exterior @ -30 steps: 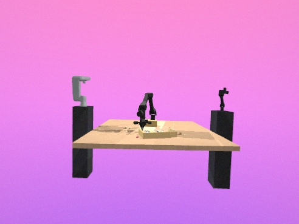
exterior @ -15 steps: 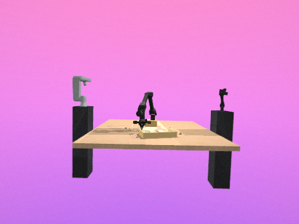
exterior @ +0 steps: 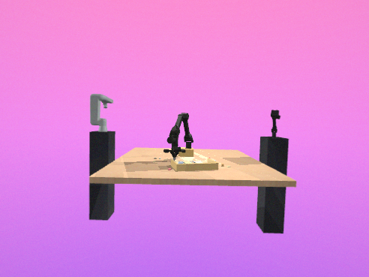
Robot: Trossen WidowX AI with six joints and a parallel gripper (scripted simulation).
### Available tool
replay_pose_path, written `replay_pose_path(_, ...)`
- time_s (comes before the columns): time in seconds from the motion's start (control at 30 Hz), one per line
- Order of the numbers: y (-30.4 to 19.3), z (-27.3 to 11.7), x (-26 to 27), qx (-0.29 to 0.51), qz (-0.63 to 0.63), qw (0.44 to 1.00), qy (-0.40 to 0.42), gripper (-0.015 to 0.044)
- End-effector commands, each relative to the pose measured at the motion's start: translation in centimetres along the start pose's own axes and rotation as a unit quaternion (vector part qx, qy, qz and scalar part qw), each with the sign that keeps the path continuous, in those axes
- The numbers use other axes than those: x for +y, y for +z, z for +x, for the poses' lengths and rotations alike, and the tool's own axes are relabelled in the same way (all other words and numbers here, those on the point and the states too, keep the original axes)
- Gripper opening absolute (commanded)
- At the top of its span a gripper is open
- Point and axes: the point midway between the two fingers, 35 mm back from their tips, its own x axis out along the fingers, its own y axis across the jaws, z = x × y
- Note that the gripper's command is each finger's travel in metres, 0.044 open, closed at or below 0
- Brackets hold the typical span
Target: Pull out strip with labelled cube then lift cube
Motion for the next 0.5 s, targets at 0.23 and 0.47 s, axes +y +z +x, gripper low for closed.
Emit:
replay_pose_path(0.23, -2.3, 0.5, 0.1, 0.011, 0.001, 1.000, 0.003, 0.0000)
replay_pose_path(0.47, -3.4, 0.5, 0.1, 0.012, 0.001, 1.000, 0.003, 0.0000)
